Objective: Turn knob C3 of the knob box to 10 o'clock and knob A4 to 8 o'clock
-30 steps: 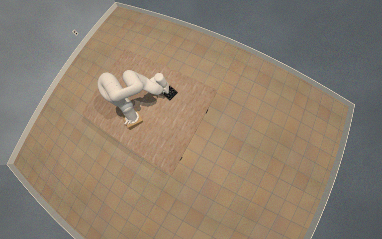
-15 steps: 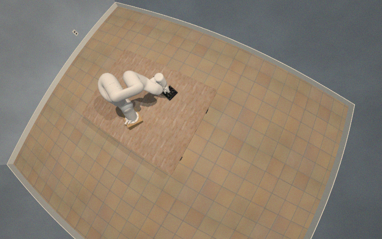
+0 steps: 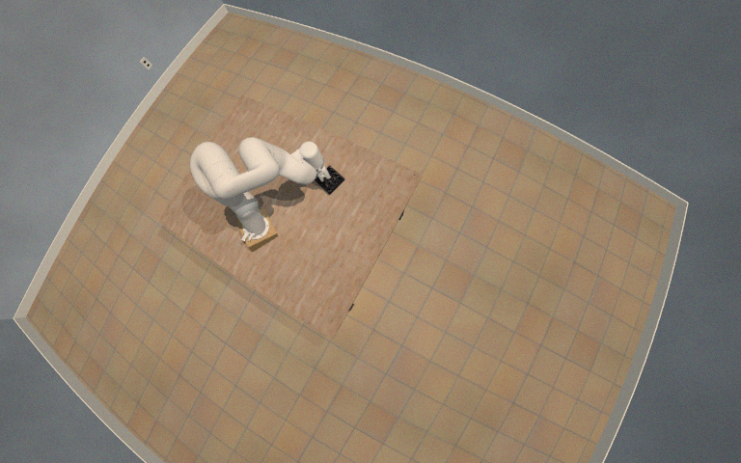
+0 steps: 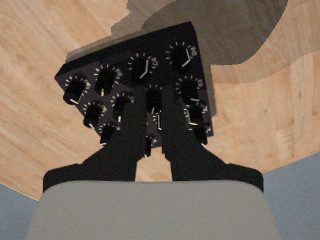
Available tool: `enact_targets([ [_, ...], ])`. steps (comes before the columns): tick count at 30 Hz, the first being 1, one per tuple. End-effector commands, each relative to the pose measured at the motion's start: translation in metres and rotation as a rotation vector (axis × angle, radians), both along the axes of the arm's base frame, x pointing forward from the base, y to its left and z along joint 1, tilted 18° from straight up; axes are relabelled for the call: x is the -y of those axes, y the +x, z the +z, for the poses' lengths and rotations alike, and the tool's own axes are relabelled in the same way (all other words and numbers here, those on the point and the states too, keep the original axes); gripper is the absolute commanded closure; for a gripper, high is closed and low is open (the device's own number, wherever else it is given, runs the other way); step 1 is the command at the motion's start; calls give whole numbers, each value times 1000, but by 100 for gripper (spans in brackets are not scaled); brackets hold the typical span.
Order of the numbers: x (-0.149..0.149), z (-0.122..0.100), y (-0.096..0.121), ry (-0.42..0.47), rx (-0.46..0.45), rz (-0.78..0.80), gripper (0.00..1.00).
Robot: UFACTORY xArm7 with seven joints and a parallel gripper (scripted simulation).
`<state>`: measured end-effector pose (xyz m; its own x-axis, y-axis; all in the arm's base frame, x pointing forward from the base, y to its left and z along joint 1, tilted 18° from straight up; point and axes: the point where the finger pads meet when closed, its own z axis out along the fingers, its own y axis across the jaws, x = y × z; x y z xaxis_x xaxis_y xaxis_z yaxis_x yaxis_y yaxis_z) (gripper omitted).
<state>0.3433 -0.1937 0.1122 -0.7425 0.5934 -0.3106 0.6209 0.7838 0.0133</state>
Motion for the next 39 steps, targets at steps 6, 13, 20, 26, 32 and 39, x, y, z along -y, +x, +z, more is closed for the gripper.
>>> enact_targets([
  [6, 0, 1, 1, -3, 1, 13, 92],
  [13, 0, 1, 1, -3, 1, 13, 92],
  [20, 0, 1, 1, -3, 1, 13, 81],
  [26, 0, 1, 1, -3, 1, 13, 81],
  [32, 0, 1, 1, -3, 1, 13, 81],
  [39, 0, 2, 1, -3, 1, 13, 81],
])
